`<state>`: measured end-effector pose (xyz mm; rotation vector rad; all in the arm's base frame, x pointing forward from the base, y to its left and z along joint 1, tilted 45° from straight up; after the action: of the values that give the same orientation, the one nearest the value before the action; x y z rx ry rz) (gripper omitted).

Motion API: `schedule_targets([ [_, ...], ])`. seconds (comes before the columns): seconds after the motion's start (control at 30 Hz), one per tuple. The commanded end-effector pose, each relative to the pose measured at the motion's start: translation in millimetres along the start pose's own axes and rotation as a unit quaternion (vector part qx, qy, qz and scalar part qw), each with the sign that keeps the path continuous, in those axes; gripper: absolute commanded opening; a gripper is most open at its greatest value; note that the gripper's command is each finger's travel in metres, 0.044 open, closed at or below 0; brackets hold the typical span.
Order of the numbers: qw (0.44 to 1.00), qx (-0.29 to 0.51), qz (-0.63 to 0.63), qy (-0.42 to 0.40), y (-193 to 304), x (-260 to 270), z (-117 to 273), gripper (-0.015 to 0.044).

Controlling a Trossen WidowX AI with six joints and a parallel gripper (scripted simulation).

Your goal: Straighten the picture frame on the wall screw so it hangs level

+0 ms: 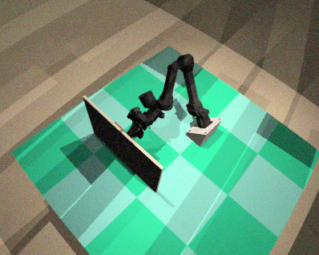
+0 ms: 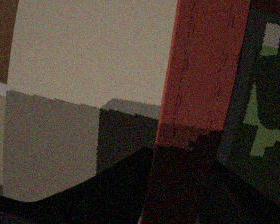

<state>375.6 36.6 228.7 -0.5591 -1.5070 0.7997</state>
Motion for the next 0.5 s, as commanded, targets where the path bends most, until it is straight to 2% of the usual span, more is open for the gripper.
schedule_targets([
  [0.0, 1.000, -0.002, 0.001, -0.010, -2.8, 5.3, 0.6, 0.0000],
  [0.47, 1.000, -0.002, 0.001, -0.010, -4.7, 5.8, 0.6, 0.0000],
])
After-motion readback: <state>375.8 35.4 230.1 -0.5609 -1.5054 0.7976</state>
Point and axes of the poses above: the point midway between the two fingers, 35 mm back from their tips, its own z axis back along the fingers, its own x axis across the jaws, y = z × x, the point moved 1 cm from there along z, back along the fingers, and after that the axes turned 4 degrees about -z, right-handed, at the moved point
